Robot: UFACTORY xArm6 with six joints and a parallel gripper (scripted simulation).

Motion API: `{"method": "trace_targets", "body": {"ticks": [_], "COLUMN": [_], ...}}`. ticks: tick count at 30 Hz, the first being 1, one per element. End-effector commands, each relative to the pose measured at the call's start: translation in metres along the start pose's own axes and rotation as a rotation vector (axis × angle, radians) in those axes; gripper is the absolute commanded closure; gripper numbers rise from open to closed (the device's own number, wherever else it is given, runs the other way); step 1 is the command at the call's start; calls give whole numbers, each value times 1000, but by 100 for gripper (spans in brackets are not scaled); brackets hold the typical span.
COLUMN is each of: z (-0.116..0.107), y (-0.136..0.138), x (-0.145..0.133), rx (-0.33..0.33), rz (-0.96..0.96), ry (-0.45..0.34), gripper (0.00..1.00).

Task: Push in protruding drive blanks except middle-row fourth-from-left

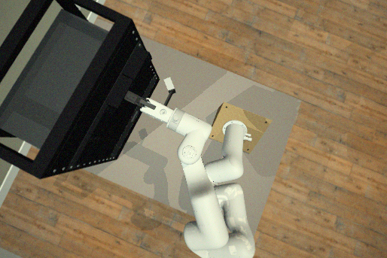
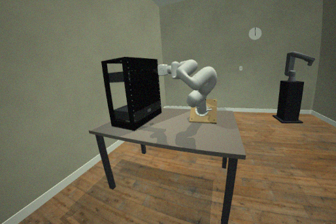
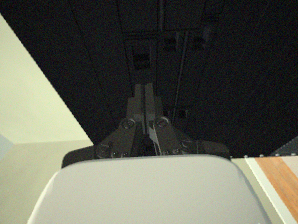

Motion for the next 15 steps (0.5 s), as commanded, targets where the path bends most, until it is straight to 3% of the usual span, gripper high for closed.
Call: {"method": "trace_targets", "body": {"ticks": [1, 15], "z": [1, 10], "y": [-1, -1], "x": [-1, -1], "rx": [2, 2], "rz": [-1, -1], "ry": [-1, -1], "gripper": [100, 100]}}
Point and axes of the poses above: the point where the finger pads meet when closed, its own z axis out along the fingers, its own y axis across the jaws, x = y × z, the point moved 6 cm from there along -z, back along the fingers, and after that the axes turned 12 degrees about z, right-handed, at the moved point
